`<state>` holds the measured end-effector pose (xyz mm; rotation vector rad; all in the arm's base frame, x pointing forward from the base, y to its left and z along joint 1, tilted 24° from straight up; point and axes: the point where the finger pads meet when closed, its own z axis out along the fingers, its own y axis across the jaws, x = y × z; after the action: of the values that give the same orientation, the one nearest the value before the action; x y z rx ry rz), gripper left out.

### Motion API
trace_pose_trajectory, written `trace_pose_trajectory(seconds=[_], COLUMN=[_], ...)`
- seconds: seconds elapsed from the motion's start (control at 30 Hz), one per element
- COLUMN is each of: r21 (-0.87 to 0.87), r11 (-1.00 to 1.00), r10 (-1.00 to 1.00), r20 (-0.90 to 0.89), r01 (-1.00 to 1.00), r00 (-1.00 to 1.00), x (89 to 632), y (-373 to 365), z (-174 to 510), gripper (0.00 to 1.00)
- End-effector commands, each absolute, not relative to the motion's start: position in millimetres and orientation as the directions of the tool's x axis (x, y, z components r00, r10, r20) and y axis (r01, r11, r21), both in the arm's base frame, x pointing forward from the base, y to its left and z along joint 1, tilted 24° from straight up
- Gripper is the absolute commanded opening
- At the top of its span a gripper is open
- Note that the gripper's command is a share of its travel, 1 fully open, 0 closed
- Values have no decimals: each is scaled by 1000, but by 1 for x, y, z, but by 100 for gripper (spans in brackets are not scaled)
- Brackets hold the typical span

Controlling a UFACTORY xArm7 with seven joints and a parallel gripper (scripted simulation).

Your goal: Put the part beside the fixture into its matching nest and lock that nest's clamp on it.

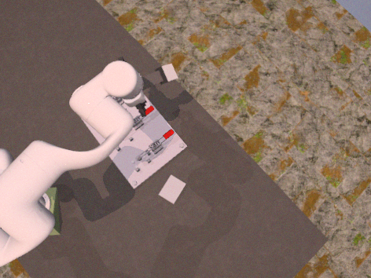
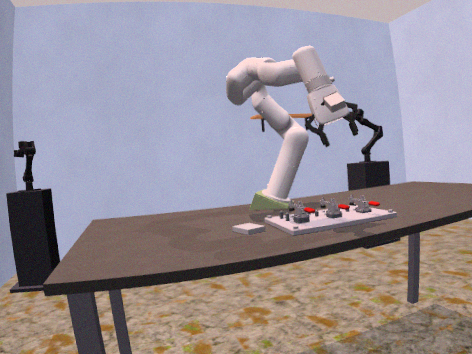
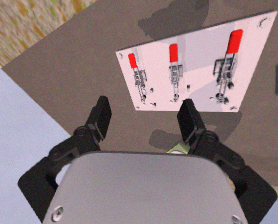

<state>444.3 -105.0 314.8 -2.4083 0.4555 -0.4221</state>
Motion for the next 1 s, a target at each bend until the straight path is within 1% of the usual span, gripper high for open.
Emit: trace_pose_trajectory(seconds=[0.0,0.1,0.13,0.23,0.33,0.47,0.97], r21=[-556,-556,-510,-510,-405,-356,-348], r11=[-816,-816,-851,-851,-912,-934,-937], r10=[-325,-325,-277,-277,-172,-126,-118], r20=[221,221,231,231,232,225,223], r01=[-155,-155,-127,-127,-66,-39,-34], r00=[919,919,933,933,957,966,968], x=[407,407,389,389,352,335,333], y=[-99,-99,-96,-96,-92,-91,-91], z=[297,297,287,287,264,253,251], gripper=[100,100,100,100,100,100,100])
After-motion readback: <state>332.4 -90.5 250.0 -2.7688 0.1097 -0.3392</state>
